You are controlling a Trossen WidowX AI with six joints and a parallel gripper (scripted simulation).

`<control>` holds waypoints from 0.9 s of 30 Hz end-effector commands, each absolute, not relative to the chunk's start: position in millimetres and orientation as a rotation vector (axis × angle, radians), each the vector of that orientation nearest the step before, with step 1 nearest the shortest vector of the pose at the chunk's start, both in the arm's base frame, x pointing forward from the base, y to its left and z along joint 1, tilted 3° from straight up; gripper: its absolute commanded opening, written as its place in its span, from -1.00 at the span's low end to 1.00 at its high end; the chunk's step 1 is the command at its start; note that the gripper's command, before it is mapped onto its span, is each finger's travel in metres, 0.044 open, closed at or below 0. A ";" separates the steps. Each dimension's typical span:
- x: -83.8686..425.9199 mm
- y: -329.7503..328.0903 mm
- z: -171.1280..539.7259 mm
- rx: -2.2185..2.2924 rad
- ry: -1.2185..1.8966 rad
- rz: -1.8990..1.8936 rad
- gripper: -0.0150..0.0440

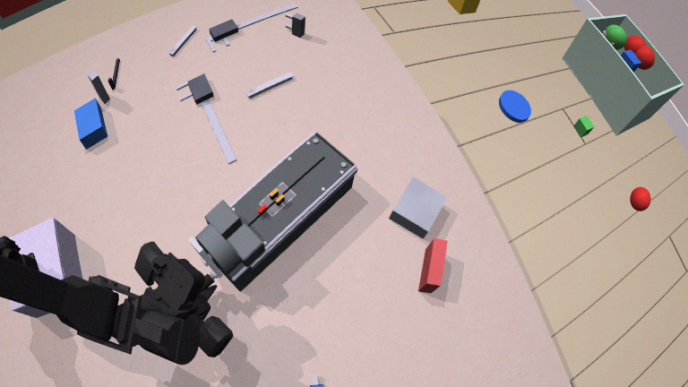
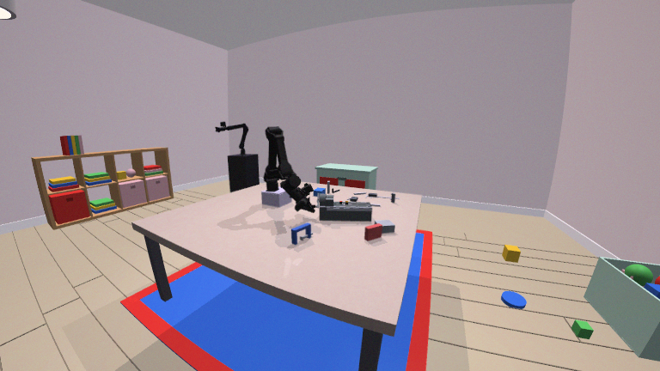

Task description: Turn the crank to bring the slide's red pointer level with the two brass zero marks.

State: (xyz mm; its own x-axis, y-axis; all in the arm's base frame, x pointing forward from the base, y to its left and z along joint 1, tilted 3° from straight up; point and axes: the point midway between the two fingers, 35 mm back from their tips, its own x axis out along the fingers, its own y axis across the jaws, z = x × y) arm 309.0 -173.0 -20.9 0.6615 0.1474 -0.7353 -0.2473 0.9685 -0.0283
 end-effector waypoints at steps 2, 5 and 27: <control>310.8 -180.6 -15.8 -0.147 0.807 0.207 -0.49; 310.8 -180.7 -15.7 -0.147 0.807 0.207 -0.49; 309.1 -173.9 -20.2 -0.130 0.819 0.223 -0.49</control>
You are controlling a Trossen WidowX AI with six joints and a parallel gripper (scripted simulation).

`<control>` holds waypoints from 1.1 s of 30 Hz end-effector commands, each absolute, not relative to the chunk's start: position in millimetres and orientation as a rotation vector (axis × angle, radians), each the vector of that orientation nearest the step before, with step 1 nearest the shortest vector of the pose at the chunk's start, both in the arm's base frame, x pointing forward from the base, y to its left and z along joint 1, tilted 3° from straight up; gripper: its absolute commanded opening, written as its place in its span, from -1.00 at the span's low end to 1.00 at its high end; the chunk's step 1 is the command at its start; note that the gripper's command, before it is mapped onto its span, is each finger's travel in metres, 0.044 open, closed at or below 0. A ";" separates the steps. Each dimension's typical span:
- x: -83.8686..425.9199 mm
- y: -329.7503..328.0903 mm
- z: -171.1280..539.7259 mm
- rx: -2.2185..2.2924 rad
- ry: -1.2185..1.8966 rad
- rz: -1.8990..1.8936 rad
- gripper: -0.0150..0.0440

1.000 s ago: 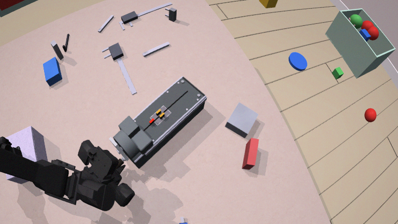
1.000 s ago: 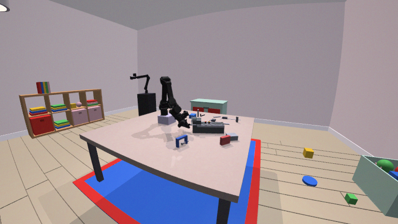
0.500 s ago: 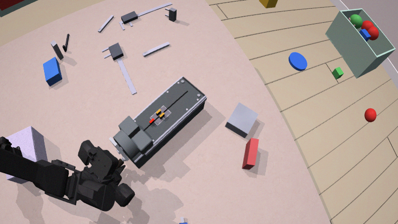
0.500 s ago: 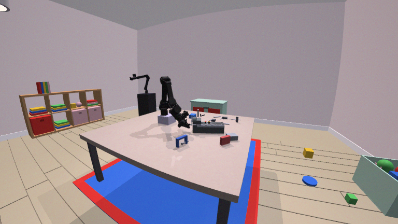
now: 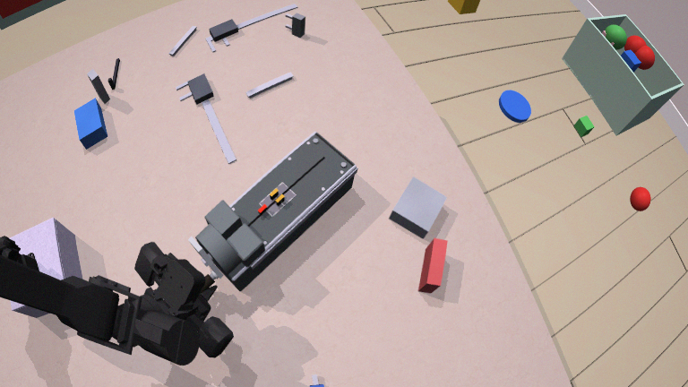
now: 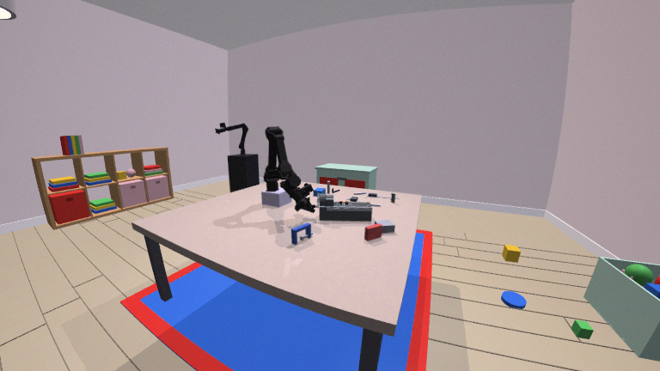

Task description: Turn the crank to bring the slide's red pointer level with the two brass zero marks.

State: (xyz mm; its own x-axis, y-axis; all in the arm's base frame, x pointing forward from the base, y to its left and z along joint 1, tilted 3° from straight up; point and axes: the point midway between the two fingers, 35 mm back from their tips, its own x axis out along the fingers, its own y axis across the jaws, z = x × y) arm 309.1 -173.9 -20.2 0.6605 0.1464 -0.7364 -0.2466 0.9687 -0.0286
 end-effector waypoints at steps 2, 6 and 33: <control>309.1 -173.9 -20.2 -0.130 0.819 0.223 -0.49; 309.1 -173.9 -20.2 -0.130 0.819 0.223 -0.49; 311.0 -173.0 15.5 -0.131 0.819 0.222 1.00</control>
